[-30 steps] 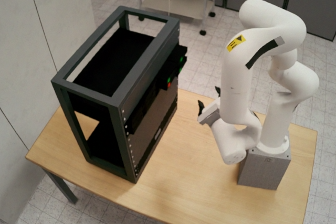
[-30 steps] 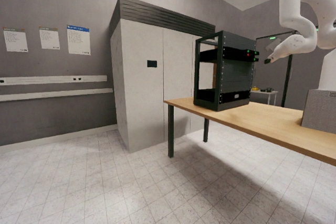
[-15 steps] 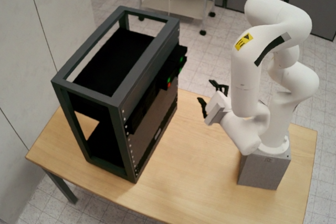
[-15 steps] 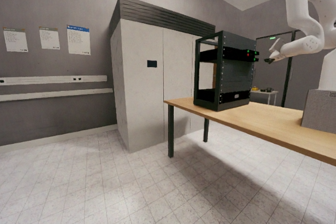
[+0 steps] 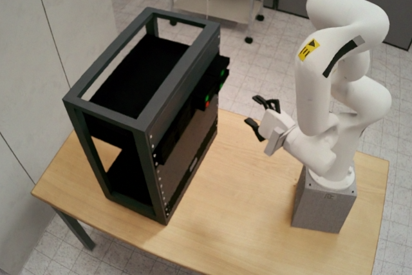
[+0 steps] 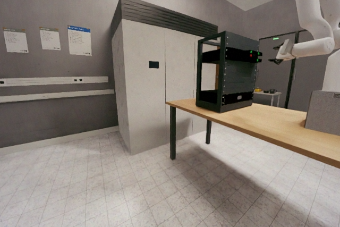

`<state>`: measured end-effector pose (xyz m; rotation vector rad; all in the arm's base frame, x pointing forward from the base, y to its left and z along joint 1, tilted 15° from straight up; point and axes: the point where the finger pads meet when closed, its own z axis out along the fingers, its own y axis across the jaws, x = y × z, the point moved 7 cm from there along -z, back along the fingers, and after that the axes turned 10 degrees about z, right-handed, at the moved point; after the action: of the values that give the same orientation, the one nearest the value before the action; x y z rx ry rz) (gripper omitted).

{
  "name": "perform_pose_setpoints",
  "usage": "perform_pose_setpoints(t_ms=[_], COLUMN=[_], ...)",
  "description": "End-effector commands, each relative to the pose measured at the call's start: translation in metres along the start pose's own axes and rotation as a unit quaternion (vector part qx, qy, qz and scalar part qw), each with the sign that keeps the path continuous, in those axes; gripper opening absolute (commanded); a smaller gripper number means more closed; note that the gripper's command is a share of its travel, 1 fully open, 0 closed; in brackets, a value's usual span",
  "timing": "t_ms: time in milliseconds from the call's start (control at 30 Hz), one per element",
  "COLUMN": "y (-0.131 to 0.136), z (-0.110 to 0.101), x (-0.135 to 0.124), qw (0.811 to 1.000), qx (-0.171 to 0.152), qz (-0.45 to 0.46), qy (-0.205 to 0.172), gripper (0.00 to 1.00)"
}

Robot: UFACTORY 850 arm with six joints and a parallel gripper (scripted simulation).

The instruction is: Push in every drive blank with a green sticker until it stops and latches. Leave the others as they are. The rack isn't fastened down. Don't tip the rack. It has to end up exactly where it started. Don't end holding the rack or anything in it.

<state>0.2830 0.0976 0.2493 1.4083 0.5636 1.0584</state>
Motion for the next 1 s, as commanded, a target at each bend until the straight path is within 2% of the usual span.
perform_pose_setpoints(t_ms=[0,400,967], y=[0.005,0.012,0.016], z=[-0.001,-0.012,-0.018], x=[-0.002,-0.012,-0.017], qw=[0.999,0.983,0.97], qx=[0.019,0.05,0.063], qz=[-0.036,-0.119,-0.157], qy=[0.037,0.129,0.173], gripper=[1.0,1.0,1.0])
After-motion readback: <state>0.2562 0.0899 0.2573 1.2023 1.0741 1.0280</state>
